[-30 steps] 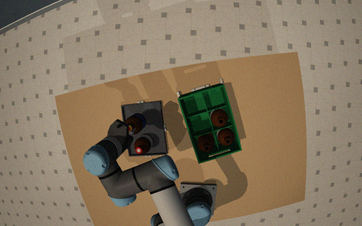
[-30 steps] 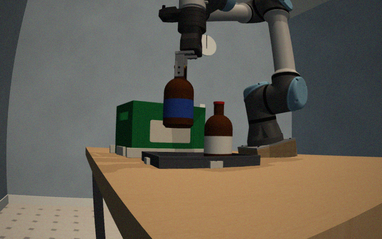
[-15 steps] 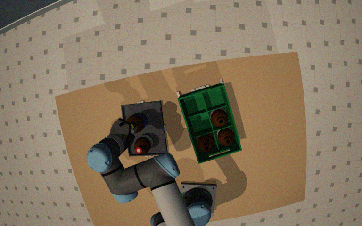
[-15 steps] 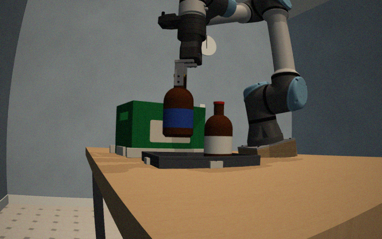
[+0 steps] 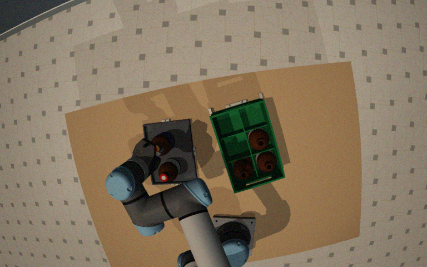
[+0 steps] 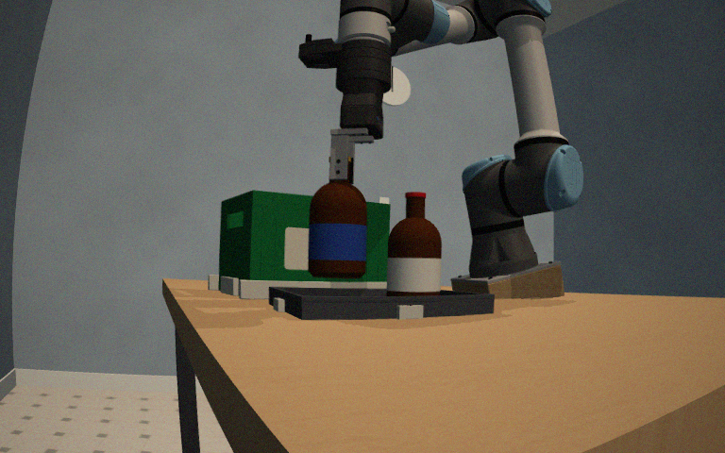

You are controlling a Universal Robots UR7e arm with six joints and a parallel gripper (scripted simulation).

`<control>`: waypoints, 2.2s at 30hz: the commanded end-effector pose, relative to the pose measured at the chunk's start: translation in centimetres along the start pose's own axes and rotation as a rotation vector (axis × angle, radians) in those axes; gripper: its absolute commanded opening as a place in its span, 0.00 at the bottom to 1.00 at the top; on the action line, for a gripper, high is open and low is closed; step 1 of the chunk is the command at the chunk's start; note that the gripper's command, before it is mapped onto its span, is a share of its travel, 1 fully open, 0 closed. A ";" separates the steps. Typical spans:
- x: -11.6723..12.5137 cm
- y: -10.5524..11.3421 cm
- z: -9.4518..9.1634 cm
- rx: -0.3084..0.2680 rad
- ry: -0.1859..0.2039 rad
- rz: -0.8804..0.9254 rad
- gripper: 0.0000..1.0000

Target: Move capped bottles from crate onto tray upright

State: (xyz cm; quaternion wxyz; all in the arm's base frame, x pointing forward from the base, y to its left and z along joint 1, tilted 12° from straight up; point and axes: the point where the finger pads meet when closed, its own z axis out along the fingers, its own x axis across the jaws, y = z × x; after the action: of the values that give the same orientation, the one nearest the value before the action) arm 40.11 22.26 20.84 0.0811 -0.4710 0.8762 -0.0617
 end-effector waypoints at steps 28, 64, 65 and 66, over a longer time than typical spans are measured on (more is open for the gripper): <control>0.0 0.0 2.1 0.001 -0.002 0.000 0.00; 0.0 0.0 3.3 0.001 -0.002 0.000 0.00; 0.0 0.0 3.3 0.001 -0.002 0.000 0.00; 0.0 0.0 3.3 0.001 -0.002 0.000 0.00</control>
State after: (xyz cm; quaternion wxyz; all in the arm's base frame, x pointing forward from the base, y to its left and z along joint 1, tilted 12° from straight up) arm 40.77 22.16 17.61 0.0813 -0.4711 0.8762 -0.0617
